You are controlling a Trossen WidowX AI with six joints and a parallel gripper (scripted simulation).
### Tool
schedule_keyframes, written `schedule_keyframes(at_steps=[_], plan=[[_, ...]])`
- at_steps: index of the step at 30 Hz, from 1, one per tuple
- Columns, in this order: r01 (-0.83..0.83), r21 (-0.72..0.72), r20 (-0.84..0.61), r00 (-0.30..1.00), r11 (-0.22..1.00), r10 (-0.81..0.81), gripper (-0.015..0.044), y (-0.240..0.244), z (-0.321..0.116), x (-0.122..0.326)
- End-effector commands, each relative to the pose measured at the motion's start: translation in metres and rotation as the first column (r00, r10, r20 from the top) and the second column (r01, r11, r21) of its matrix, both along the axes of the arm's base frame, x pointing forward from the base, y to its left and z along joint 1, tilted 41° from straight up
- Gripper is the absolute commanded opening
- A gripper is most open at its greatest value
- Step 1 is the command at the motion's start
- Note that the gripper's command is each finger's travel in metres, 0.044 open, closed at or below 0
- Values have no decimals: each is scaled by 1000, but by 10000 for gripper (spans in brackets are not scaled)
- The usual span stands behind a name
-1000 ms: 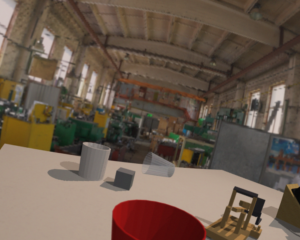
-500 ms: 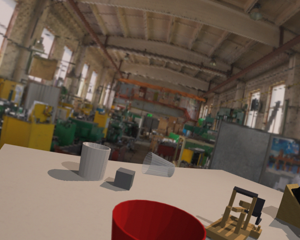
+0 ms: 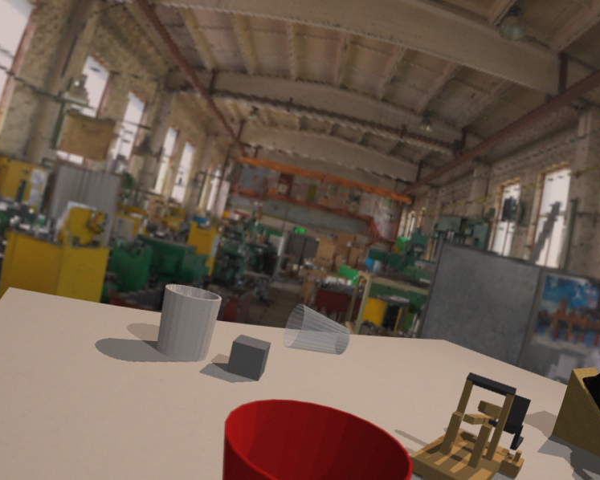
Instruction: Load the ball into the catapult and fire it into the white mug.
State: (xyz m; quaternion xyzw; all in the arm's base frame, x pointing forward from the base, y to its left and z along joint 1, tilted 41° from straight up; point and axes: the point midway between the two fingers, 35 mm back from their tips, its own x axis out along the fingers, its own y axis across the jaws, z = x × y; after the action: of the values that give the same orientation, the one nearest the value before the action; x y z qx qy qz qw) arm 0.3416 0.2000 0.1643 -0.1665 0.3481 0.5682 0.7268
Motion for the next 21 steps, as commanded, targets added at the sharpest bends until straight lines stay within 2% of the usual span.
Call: schedule_keyframes(at_steps=[1,13,21], plan=[[101,-47,-89,991,994,-104,440,-41,-20,19],[336,-146,-327,871,930,-366,440,-139,-63,33],[459,-203,-493,716,865,-495,440,-225,-96,28]])
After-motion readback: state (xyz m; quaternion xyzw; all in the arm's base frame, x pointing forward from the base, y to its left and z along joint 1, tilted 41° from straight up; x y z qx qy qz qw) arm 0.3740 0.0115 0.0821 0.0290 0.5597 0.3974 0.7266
